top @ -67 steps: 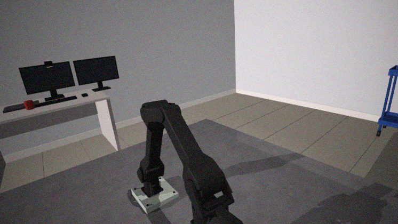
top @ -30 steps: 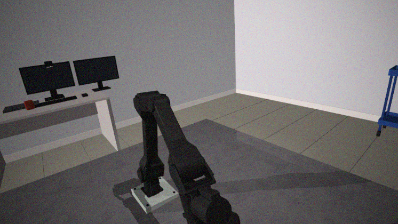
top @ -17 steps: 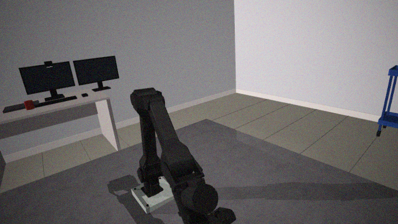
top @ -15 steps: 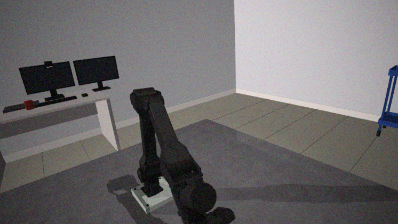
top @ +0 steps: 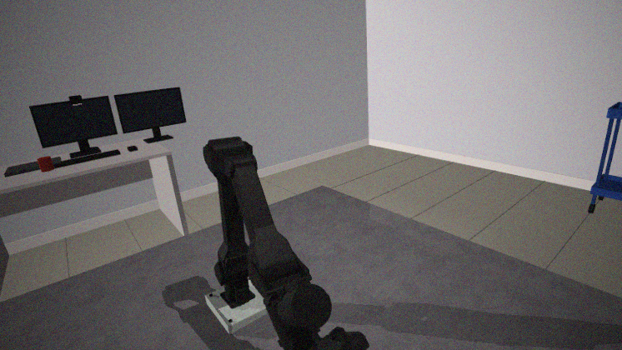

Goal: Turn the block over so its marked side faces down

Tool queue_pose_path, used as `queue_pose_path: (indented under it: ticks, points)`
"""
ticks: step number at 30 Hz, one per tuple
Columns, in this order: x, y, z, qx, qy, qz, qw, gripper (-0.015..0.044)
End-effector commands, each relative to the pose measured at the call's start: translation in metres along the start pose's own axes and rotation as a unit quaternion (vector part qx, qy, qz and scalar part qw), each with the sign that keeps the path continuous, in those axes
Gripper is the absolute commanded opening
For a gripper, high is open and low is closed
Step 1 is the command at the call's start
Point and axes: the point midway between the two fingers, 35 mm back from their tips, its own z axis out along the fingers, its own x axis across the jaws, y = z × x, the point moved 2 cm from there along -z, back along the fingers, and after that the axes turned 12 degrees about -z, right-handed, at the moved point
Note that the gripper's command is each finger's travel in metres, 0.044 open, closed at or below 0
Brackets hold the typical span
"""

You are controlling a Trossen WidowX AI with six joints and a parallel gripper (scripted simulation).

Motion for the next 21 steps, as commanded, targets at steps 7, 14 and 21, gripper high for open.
queue_pose_path:
  ticks: [7, 14, 21]
  points:
    - [0.002, -0.012, 0.021, -0.064, -0.012, 0.004, 0.998, 0.0]
    - [0.003, -0.019, 0.026, -0.113, -0.022, 0.004, 0.993, 0.0]
    - [0.006, -0.026, 0.025, -0.161, -0.032, 0.004, 0.986, 0.0]
